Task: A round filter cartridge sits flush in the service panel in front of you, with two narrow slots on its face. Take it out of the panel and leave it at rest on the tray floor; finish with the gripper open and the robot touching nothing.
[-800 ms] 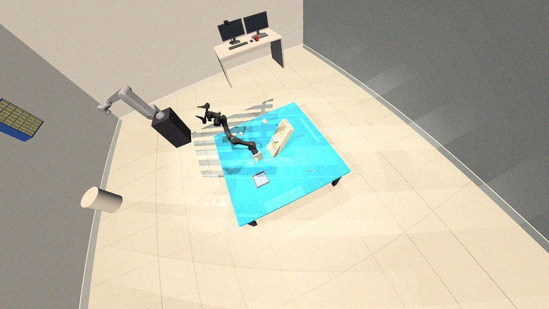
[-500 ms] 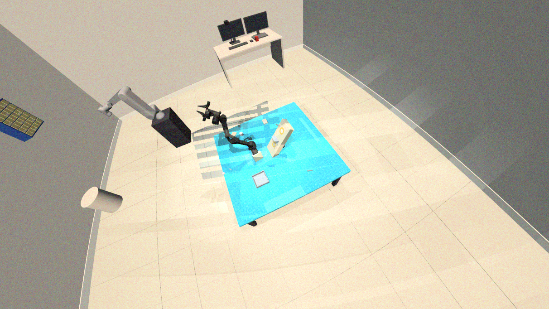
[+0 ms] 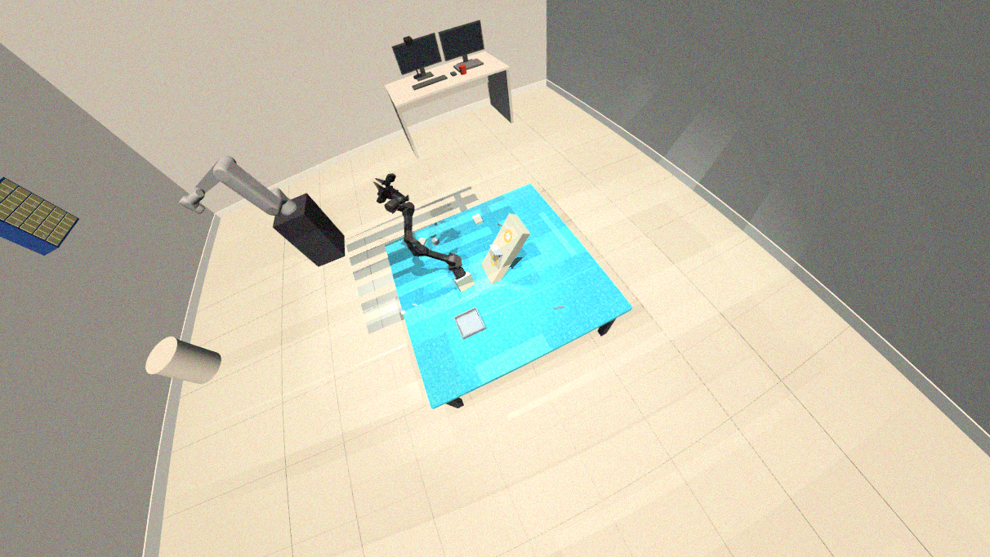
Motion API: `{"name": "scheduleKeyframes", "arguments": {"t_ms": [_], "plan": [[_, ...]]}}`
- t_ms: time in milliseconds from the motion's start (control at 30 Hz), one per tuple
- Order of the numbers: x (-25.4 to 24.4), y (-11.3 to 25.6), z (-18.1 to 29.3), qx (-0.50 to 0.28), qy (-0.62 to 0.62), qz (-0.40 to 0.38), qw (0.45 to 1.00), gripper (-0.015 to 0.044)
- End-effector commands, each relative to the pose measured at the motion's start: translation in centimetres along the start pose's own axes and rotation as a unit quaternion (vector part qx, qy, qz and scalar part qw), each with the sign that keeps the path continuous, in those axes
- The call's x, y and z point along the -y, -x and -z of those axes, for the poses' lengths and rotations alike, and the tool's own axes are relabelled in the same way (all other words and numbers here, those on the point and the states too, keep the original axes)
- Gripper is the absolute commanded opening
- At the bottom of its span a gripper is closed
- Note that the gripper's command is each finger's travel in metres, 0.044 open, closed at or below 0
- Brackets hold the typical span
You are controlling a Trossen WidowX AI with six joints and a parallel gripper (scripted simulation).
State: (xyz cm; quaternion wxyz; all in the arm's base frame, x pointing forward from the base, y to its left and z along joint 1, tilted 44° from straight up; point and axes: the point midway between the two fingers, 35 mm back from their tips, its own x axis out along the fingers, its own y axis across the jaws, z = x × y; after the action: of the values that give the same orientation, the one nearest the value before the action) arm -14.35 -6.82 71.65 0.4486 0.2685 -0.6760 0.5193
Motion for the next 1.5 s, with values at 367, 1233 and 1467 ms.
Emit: {"name": "scheduleKeyframes", "arguments": {"t_ms": [367, 1233, 1467], "plan": [[7.2, 5.7, 18.7, -0.278, 0.151, 0.069, 0.946, 0.0103], [23.8, 38.2, 29.5, -0.728, 0.267, 0.109, 0.623, 0.0103], [25.2, 49.5, 25.5, -0.815, 0.221, 0.124, 0.521, 0.0103]]}}
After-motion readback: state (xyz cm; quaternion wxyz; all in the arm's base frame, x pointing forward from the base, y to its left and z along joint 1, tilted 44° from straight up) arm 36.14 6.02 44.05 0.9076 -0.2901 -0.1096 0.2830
